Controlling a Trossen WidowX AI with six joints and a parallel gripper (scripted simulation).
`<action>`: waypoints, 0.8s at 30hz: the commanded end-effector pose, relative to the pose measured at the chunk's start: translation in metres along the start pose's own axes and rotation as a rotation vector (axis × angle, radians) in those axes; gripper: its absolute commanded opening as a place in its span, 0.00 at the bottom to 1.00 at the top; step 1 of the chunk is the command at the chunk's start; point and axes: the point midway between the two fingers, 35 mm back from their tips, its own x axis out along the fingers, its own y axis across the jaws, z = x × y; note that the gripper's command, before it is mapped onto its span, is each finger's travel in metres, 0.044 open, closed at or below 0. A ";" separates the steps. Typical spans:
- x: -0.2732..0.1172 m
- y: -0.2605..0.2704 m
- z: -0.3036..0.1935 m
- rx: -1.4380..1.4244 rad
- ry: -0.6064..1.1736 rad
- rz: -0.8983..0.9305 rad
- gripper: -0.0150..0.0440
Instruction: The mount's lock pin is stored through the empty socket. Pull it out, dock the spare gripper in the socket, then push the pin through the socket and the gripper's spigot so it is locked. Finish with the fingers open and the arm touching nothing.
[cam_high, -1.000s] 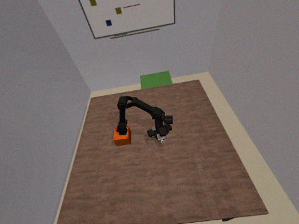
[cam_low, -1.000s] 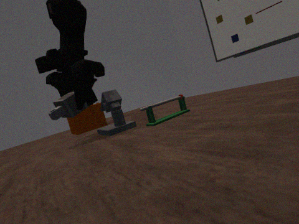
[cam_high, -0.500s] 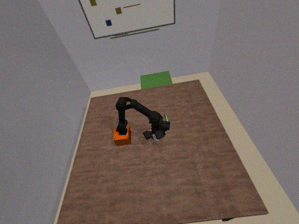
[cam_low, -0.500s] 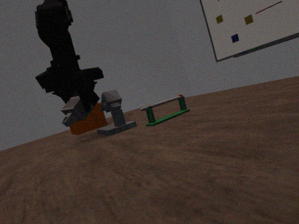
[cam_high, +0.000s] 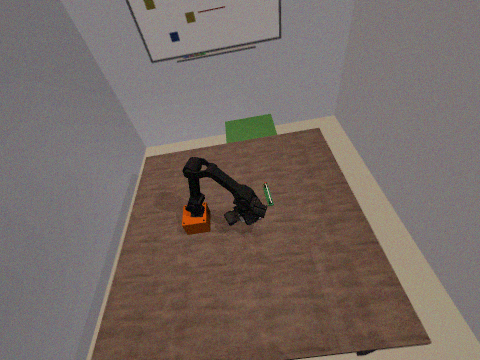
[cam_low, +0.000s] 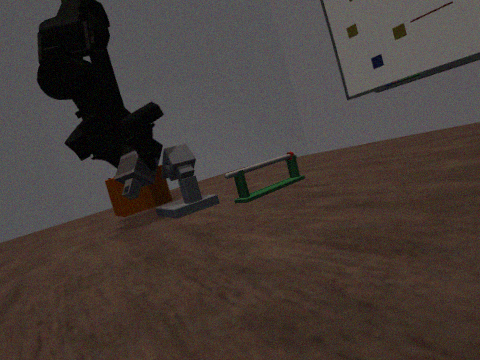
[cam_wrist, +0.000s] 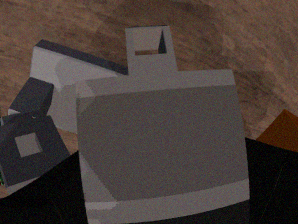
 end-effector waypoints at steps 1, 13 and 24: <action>-0.003 -0.002 -0.011 -0.020 0.066 0.057 0.25; -0.010 -0.004 -0.040 -0.051 0.270 0.256 0.25; -0.025 -0.001 -0.060 -0.069 0.401 0.486 0.25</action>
